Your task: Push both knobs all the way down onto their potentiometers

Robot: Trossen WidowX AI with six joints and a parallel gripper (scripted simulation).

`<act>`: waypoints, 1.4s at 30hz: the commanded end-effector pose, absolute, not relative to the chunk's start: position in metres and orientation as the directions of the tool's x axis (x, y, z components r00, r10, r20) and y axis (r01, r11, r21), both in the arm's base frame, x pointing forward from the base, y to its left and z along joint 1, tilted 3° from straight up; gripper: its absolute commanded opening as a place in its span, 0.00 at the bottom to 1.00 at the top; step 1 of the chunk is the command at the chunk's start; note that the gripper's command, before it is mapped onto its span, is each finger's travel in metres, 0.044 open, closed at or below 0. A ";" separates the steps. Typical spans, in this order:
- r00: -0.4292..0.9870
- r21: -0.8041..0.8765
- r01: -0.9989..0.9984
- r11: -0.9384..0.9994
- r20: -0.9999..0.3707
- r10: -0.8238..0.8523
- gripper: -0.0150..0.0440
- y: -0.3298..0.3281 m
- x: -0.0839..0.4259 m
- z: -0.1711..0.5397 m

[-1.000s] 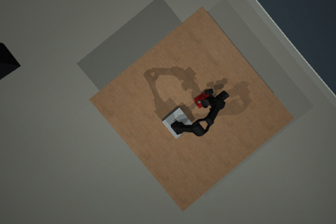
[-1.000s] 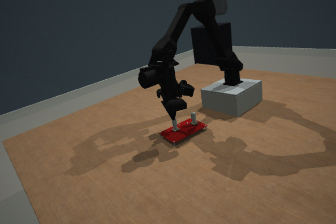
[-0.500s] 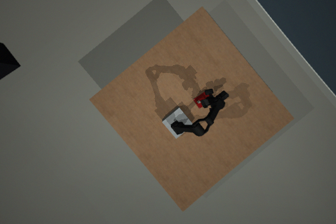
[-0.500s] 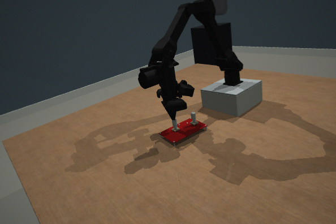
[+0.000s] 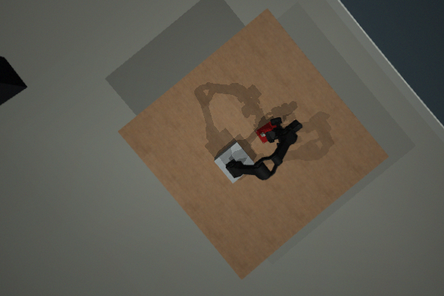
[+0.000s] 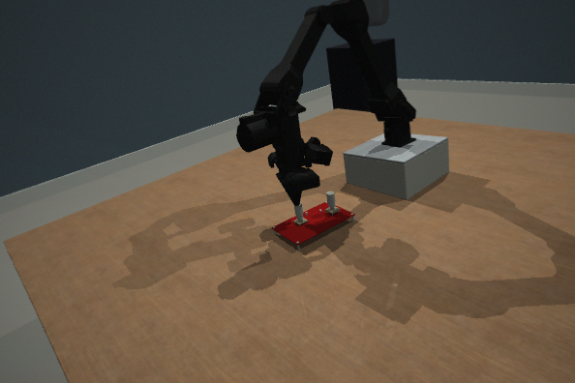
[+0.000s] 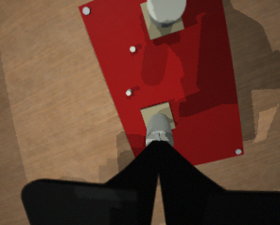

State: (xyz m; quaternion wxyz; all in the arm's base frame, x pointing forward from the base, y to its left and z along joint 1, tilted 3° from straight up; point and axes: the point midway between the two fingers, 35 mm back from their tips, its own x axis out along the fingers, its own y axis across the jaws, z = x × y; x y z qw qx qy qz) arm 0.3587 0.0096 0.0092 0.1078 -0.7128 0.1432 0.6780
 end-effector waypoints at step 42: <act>0.014 0.045 -0.345 -0.937 -0.998 -0.053 1.00 0.020 0.215 0.049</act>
